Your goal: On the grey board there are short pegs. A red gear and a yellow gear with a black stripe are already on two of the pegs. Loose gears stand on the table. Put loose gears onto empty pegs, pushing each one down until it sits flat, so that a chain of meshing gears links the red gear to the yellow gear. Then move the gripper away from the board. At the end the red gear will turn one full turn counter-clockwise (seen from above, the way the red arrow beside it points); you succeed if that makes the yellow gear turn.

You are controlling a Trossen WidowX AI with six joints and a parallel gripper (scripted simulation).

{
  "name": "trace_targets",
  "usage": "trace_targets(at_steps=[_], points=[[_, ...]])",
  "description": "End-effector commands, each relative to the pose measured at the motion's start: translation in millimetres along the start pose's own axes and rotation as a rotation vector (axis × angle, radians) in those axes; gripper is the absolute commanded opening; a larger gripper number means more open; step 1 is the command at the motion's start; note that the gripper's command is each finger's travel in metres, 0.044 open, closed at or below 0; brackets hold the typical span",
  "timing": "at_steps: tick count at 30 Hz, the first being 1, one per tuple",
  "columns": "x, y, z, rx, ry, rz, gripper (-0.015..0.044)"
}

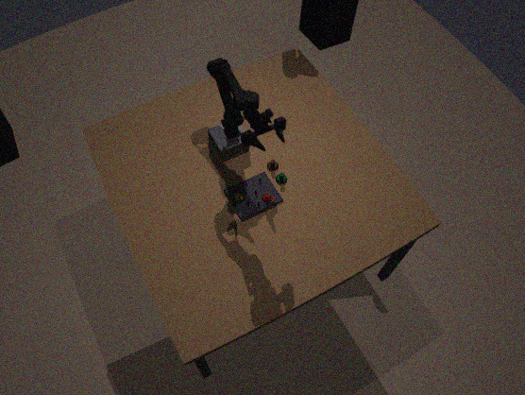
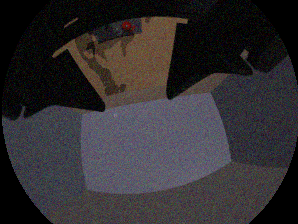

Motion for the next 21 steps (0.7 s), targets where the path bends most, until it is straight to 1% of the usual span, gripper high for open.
trace_targets(at_steps=[1, 2, 3, 7, 11, 16, 21], points=[[-1.4, 0.1, 1.7, 0.004, 0.012, 0.001, 0.0426], [-5.3, 0.5, 6.7, 0.018, 0.047, 0.003, 0.0440], [-11.5, 1.3, 15.2, 0.041, 0.105, 0.007, 0.0440], [-35.7, 6.1, 60.5, 0.165, 0.397, 0.002, 0.0440], [-48.6, 12.3, 109.9, 0.304, 0.704, -0.036, 0.0440], [-48.2, 20.5, 170.0, 0.488, 1.093, -0.132, 0.0440], [-33.3, 28.8, 221.5, 0.665, 1.483, -0.276, 0.0440]])
Point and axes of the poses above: the point midway between the two fingers, 35 mm back from their tips, its own x axis back along the fingers, its own y axis across the jaws, z = x × y, the point moved 6 cm from there along x, back along the fingers, and after that the axes turned 15 degrees about -x, right-handed, at the moved point
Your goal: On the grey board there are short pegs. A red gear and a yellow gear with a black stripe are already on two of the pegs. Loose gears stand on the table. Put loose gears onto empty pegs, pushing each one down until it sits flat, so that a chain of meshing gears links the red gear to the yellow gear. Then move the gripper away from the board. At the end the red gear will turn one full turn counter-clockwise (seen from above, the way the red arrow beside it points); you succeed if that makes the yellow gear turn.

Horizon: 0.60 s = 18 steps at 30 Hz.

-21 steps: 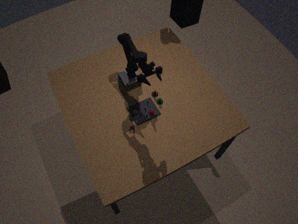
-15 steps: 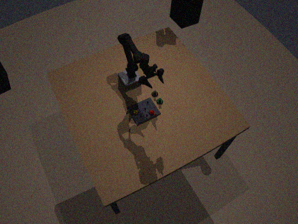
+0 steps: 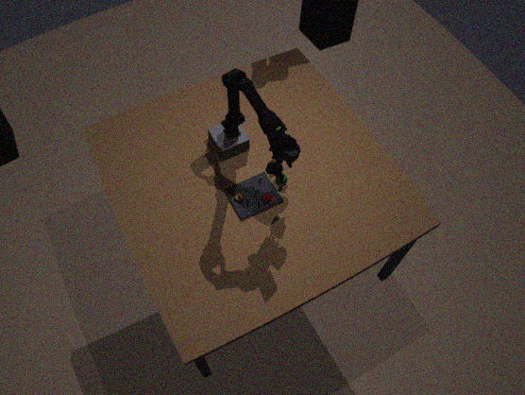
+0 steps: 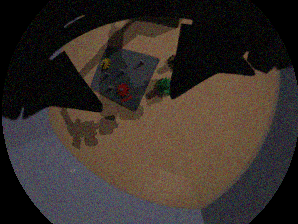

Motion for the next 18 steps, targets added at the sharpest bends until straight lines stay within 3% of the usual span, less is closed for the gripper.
trace_targets(at_steps=[1, 18], points=[[-41.5, 30.8, 30.3, 0.247, 0.416, -0.129, 0.0440], [-59.9, 39.9, 36.6, 0.275, 0.460, -0.146, 0.0440]])
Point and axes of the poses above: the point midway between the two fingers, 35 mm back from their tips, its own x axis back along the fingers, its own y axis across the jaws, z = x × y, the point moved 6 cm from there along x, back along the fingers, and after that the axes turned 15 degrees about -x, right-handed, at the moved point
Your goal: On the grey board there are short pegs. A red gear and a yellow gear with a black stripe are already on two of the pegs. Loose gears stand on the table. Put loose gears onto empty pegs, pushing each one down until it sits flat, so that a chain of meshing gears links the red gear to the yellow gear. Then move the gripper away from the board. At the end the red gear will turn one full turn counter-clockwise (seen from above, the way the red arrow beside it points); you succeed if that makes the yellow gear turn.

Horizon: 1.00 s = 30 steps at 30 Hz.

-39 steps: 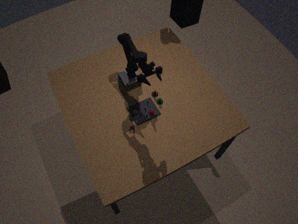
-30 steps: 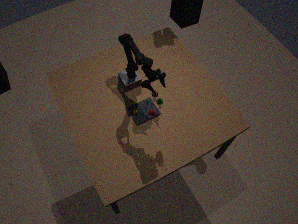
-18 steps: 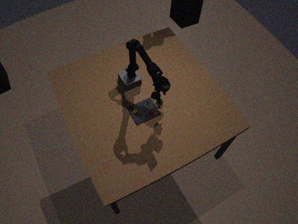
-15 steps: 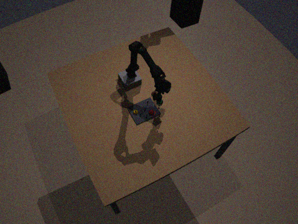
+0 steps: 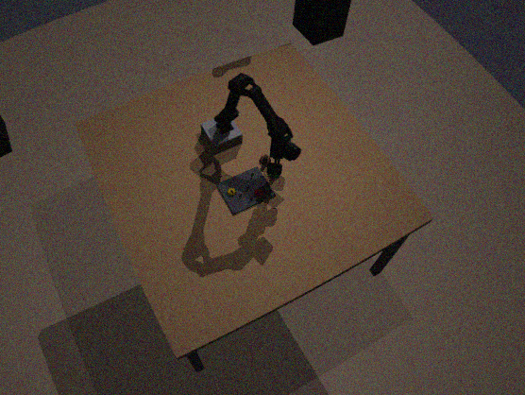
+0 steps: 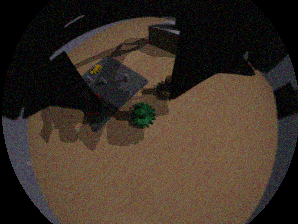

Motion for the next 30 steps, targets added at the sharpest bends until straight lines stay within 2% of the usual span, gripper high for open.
trace_targets(at_steps=[1, 21, 30], points=[[-13.8, 0.7, 1.4, 0.006, 0.020, -0.004, 0.0440], [-40.0, 1.0, 1.7, 0.006, 0.020, -0.004, 0.0440], [-41.0, 1.0, 1.8, 0.006, 0.020, -0.004, 0.0440]])
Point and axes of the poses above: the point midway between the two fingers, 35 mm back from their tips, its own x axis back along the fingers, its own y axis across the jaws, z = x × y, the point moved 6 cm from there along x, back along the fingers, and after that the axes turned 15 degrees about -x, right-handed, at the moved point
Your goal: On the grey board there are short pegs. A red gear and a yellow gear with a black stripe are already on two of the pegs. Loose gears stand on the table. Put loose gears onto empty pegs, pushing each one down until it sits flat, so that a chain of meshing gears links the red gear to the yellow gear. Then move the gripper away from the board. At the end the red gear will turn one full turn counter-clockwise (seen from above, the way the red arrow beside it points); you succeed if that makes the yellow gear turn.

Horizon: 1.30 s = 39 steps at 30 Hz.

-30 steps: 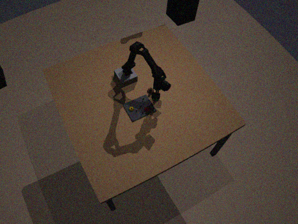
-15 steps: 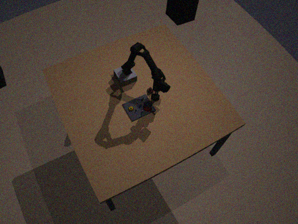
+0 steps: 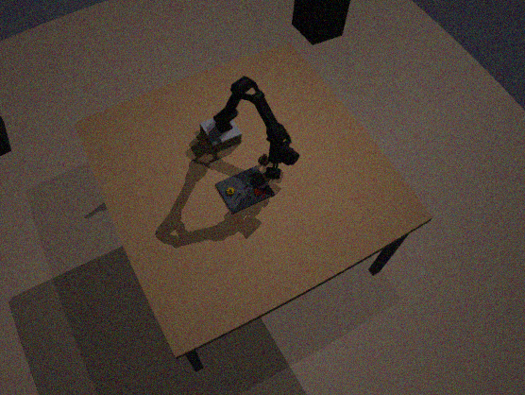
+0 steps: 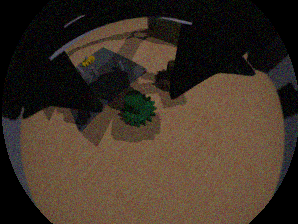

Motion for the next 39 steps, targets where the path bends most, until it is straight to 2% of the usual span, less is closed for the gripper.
trace_targets(at_steps=[1, 16, 23, 39], points=[[-2.3, -0.1, 0.5, 0.003, 0.005, 0.002, 0.0440], [-2.3, -0.1, 0.5, 0.003, 0.005, 0.002, 0.0046], [-2.3, -0.1, 0.5, 0.003, 0.005, 0.002, 0.0000], [38.7, -3.9, -5.2, 0.003, 0.004, 0.002, 0.0000]])
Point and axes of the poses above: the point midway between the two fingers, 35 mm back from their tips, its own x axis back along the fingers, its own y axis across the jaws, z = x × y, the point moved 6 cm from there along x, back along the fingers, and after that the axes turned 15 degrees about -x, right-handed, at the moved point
